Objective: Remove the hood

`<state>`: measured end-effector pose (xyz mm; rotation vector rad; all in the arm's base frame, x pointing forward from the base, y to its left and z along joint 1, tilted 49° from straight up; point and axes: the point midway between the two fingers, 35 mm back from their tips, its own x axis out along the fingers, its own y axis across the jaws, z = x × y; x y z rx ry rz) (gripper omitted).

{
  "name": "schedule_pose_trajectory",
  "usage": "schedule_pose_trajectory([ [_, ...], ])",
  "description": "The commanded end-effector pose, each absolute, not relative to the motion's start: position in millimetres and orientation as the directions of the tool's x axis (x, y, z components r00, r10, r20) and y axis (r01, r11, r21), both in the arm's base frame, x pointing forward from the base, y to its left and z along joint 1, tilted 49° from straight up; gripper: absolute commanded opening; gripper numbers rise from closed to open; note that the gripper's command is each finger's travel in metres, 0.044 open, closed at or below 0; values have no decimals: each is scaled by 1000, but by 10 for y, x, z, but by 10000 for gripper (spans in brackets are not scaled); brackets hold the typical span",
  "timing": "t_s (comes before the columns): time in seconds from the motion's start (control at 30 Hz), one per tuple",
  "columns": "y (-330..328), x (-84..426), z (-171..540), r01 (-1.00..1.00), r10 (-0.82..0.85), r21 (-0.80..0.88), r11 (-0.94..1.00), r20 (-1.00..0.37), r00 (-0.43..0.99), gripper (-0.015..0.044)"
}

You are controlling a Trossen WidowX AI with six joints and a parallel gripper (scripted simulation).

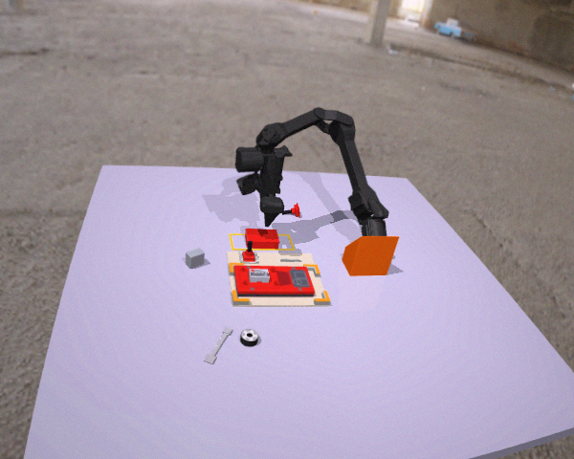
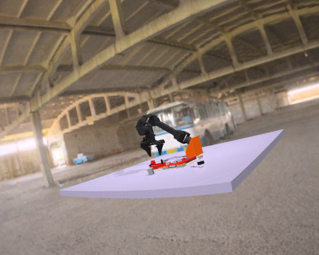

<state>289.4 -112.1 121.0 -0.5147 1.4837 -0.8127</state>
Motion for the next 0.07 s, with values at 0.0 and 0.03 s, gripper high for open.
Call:
schedule_pose_trajectory([
  [0.0,-1120,2893,1215,163,-742,-746,646,-663,-95,440],
  [0.03,-1120,2893,1215,163,-742,-746,646,-663,-95,440],
])
